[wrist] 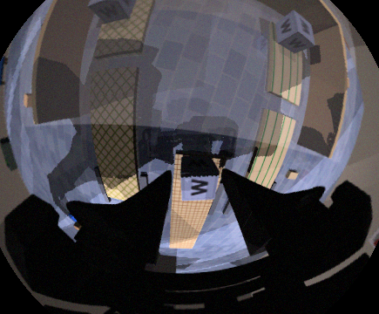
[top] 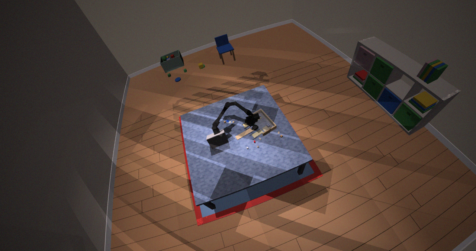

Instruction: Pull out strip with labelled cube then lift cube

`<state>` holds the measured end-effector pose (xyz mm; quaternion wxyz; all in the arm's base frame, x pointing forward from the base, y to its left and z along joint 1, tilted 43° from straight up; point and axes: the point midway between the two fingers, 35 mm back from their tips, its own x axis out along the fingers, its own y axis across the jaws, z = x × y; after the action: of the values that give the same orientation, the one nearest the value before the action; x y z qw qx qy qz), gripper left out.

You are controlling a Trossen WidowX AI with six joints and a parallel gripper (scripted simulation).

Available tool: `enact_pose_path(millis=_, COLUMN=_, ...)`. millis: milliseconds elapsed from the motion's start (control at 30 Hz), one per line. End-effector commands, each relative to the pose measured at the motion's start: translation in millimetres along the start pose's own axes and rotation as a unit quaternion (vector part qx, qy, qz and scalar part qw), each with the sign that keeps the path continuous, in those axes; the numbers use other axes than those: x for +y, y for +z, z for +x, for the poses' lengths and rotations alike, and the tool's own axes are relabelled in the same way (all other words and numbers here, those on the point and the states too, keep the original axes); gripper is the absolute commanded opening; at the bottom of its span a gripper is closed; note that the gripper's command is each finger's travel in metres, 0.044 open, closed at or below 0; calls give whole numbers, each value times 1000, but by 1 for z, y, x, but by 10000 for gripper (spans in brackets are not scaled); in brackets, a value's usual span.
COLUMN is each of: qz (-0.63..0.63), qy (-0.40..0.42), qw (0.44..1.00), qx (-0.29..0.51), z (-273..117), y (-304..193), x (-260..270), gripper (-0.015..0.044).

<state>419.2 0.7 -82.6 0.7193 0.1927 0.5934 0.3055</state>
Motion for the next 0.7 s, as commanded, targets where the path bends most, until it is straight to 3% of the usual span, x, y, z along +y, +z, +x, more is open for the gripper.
enact_pose_path(millis=0, qz=3, qy=3, qw=1000, qx=-1, z=5, y=-1, x=0, gripper=250)
enact_pose_path(millis=33, qz=3, qy=3, qw=1000, qx=-1, z=5, y=-1, x=0, gripper=250)
enact_pose_path(millis=133, qz=0, qy=0, qw=1000, qx=1, z=3, y=0, x=0, gripper=171)
enact_pose_path(millis=433, qz=0, qy=0, qw=1000, qx=1, z=3, y=0, x=0, gripper=111)
enact_pose_path(millis=567, qz=0, qy=0, qw=1000, qx=1, z=1, y=-2, x=1, gripper=6)
enact_pose_path(millis=667, qz=1, qy=1, qw=1000, qx=1, z=-7, y=-11, x=3, gripper=0)
